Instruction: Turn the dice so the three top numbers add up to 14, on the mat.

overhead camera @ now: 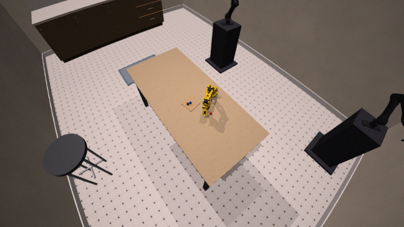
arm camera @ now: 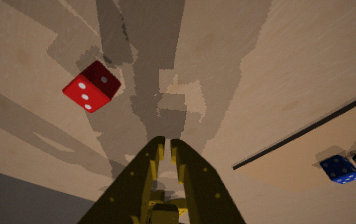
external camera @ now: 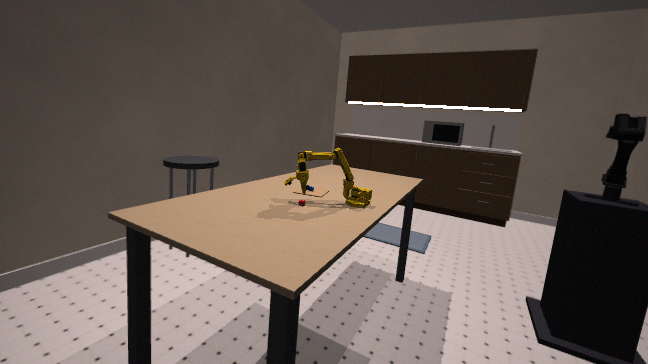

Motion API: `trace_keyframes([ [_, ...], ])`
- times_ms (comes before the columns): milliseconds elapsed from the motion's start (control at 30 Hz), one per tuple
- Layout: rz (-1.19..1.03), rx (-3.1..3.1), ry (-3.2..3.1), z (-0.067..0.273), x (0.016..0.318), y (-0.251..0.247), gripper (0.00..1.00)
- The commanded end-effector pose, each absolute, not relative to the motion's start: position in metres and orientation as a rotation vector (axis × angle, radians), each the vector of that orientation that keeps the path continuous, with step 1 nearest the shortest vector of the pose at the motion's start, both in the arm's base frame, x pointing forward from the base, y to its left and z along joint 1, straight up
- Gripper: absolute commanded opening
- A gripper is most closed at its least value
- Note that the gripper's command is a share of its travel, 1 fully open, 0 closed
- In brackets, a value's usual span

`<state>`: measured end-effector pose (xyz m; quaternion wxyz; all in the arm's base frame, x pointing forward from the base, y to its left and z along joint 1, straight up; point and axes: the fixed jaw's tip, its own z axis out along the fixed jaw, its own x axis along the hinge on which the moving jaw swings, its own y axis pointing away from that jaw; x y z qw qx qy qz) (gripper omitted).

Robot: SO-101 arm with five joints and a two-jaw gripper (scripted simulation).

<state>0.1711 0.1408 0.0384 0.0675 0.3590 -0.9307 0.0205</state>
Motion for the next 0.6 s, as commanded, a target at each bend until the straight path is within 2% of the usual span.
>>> trace_keyframes([
  [0,0.027,0.873,-2.930,0.053,0.190,0.112,0.00],
  [333,0.001,0.273,-3.044,0.051,0.205,0.028,0.00],
  [567,-0.008,0.066,-3.055,0.051,0.202,0.000,0.00],
])
